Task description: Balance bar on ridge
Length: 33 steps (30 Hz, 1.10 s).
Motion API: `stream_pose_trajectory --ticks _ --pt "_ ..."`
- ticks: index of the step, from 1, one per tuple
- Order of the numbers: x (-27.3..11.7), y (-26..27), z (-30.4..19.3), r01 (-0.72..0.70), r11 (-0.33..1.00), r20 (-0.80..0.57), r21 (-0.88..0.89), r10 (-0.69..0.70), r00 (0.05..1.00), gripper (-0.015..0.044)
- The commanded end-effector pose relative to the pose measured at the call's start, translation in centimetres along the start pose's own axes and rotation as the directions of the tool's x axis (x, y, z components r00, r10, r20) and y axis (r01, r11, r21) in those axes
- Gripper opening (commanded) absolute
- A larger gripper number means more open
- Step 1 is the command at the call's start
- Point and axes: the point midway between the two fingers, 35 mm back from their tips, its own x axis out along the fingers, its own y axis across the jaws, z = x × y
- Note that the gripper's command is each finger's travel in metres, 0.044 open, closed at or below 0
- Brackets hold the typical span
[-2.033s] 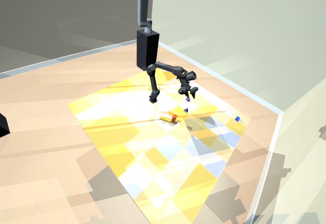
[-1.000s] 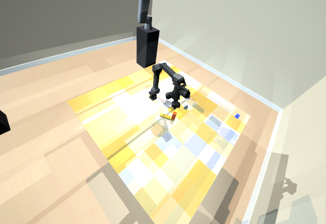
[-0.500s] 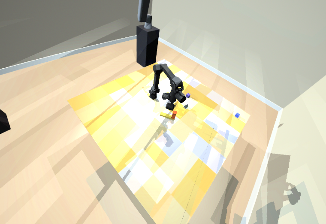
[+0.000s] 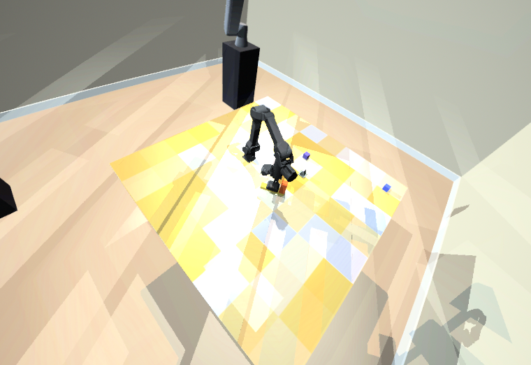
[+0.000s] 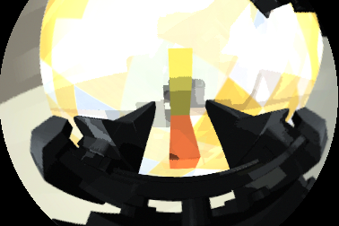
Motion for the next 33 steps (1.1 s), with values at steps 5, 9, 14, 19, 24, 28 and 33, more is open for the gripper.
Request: stream_pose_trajectory --ticks 5,9,14,19,24,28,33 --pt "1.4 -0.2 0.2 0.002 1.0 -0.002 0.006 -0.002 1.0 0.0315" --pt "1.9 -0.2 0.2 0.002 1.0 -0.002 0.006 -0.002 1.0 0.0315" --pt "2.7 -0.2 0.2 0.002 1.0 -0.002 0.006 -0.002 1.0 0.0315" --pt "3.5 -0.2 0.2 0.002 1.0 -0.002 0.006 -0.002 1.0 0.0315" --pt "3.9 -0.2 0.2 0.002 1.0 -0.002 0.006 -0.002 1.0 0.0315" --pt "3.9 -0.2 0.2 0.002 1.0 -0.002 0.006 -0.002 1.0 0.0315" --pt "3.9 -0.2 0.2 0.002 1.0 -0.002 0.006 -0.002 1.0 0.0315"
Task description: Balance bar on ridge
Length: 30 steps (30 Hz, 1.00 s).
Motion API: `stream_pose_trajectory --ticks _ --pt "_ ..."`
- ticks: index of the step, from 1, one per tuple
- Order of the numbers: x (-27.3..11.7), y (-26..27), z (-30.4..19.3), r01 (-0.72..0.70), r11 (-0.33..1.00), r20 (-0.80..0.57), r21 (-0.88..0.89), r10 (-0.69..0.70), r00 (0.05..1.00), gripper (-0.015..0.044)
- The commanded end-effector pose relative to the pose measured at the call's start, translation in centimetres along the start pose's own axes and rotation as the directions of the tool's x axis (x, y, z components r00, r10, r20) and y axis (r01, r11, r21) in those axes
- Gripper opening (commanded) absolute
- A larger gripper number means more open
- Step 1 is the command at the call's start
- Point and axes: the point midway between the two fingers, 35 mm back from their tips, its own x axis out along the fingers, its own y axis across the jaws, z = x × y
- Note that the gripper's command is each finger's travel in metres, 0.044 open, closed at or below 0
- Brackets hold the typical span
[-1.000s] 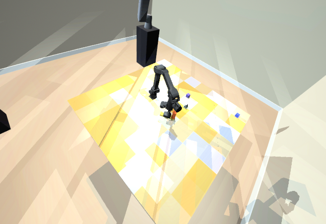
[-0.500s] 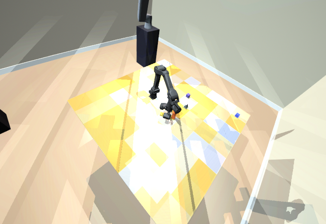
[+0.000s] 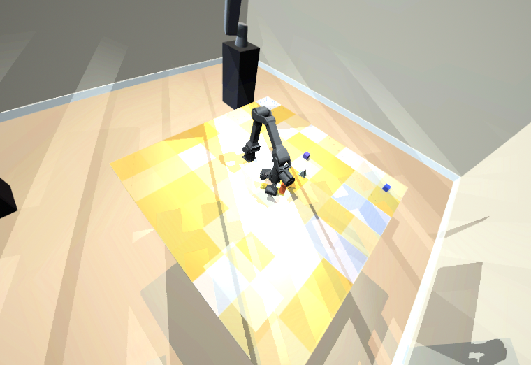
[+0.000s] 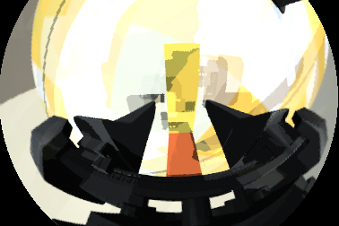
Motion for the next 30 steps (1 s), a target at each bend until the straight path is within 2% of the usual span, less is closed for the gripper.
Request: stream_pose_trajectory --ticks 1,7,14,18,30 --pt "0.0 0.0 0.0 0.002 1.0 -0.003 0.005 -0.002 1.0 0.0315" --pt "0.0 0.0 0.0 0.0 1.0 0.0 0.0 0.0 1.0 0.0157" --pt "0.0 0.0 0.0 0.0 1.0 0.0 0.0 0.0 1.0 0.0111" --pt "-0.6 0.1 -0.1 0.0 1.0 0.0 0.0 0.0 1.0 0.0006" --pt "-3.6 0.3 -0.3 0.0 1.0 -0.001 0.002 0.0 1.0 0.0"
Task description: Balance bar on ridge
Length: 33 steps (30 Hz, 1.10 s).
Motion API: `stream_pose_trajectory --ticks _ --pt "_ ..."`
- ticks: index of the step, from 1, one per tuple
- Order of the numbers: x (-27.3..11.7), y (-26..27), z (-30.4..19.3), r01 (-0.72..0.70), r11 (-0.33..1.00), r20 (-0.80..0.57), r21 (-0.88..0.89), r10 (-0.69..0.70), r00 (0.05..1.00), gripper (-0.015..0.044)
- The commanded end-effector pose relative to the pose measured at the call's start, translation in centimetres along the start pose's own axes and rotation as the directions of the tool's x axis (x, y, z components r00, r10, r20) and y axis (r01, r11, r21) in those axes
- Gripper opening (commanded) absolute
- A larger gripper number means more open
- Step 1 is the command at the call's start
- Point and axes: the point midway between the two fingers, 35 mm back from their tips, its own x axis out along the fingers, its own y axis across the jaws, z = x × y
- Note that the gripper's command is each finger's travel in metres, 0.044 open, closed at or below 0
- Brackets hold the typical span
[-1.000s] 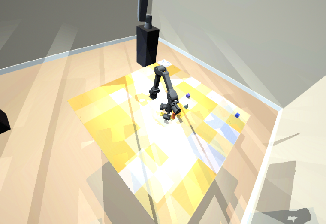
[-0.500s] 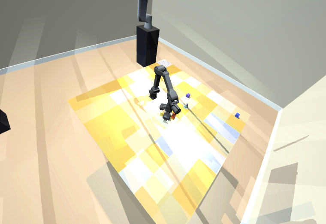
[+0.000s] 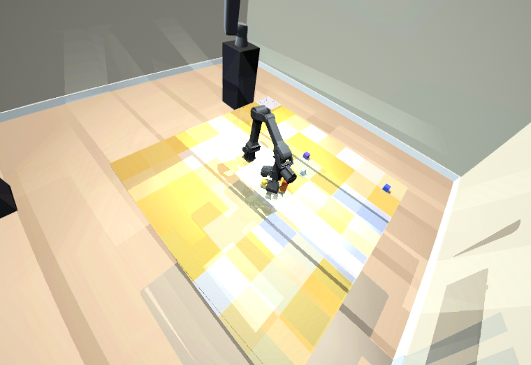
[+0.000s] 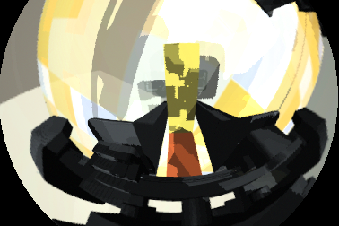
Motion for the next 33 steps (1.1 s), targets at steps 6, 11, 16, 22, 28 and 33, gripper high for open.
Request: stream_pose_trajectory --ticks 6,11,16,22,28,33 --pt "-2.4 0.1 -0.2 -0.006 1.0 -0.009 0.003 0.006 1.0 0.0" --pt "-3.6 0.1 -0.1 -0.005 1.0 -0.009 0.004 0.005 1.0 0.0" --pt "-4.9 0.0 0.0 -0.005 1.0 -0.009 0.004 0.005 1.0 0.0" --pt "-6.4 -0.2 0.2 -0.005 1.0 -0.01 0.005 0.005 1.0 0.0" --pt "-6.5 -1.0 -0.9 -0.006 0.985 -0.011 -0.173 0.004 1.0 0.0" --pt "-6.6 -1.9 -2.1 -0.007 0.931 -0.012 -0.365 0.003 1.0 0.0"
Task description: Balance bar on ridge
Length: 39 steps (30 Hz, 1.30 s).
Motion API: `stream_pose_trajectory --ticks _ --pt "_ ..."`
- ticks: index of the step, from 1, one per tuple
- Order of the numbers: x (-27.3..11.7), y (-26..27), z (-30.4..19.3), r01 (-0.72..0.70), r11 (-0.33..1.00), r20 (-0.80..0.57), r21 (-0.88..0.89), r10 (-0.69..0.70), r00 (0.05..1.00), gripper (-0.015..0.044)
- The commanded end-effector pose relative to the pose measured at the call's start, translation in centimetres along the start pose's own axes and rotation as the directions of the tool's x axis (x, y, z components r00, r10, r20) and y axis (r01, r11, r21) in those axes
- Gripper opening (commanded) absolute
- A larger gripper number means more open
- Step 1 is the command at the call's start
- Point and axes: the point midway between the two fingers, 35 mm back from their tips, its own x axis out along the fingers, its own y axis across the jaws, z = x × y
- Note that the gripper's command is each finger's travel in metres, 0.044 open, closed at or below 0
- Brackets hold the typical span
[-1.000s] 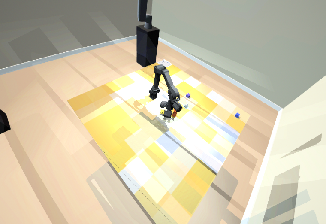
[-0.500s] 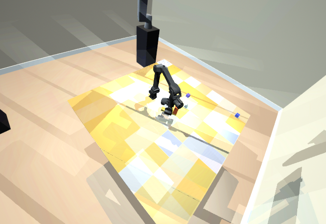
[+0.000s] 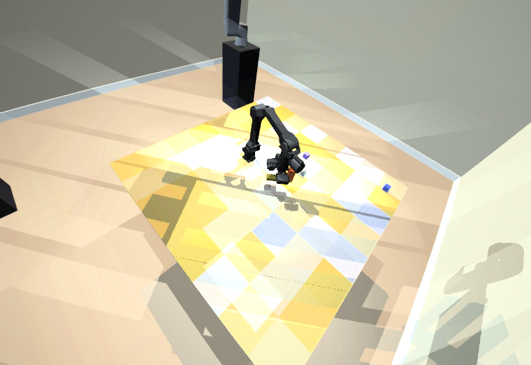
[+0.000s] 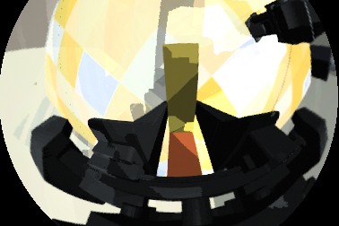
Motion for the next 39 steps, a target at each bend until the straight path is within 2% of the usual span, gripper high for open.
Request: stream_pose_trajectory --ticks 1,9,17,28,39 --pt "-0.2 -0.3 -1.0 -0.004 0.992 -0.006 -0.13 0.003 1.0 0.0" --pt "-0.3 -1.3 -3.0 -0.005 0.901 -0.008 -0.434 0.002 1.0 0.0" --pt "-0.4 -2.4 -5.1 -0.007 0.719 -0.01 -0.695 0.001 1.0 0.0" --pt "-0.5 -3.9 -7.9 -0.011 0.356 -0.012 -0.934 -0.001 1.0 0.0" --pt "-0.7 -5.5 -10.9 -0.015 -0.074 -0.015 -0.997 -0.002 1.0 0.0"
